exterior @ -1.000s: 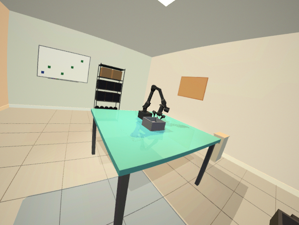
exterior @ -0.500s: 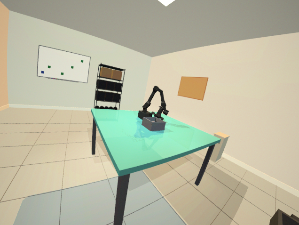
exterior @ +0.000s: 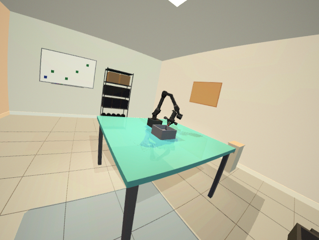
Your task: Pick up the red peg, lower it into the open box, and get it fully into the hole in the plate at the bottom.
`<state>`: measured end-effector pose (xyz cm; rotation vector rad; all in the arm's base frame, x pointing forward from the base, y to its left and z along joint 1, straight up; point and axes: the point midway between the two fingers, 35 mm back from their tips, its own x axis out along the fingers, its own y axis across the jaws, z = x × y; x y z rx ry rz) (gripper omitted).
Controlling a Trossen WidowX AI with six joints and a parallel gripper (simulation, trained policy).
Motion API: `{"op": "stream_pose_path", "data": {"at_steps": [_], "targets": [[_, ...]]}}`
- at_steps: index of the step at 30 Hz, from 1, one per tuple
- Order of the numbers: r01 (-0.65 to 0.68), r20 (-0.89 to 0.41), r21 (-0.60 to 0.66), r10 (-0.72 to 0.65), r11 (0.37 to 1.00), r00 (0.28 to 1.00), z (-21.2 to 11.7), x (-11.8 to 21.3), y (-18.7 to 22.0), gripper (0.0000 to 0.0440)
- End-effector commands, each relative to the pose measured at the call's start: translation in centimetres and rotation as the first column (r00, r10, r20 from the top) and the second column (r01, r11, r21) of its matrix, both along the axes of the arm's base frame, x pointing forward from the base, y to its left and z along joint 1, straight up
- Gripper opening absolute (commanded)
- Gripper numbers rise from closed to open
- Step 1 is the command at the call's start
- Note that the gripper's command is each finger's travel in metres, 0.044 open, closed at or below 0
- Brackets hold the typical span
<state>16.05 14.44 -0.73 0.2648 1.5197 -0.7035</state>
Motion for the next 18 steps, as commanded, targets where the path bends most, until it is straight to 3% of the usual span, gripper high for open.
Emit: {"op": "stream_pose_path", "data": {"at_steps": [1,18], "targets": [[-0.001,0.021,-0.001,0.001,1.0,1.0,1.4,0.8,0.1,0.0],[0.129,0.132,-0.016,-0.126,0.992,0.983,6.8,5.7,-1.3,0.0]]}}
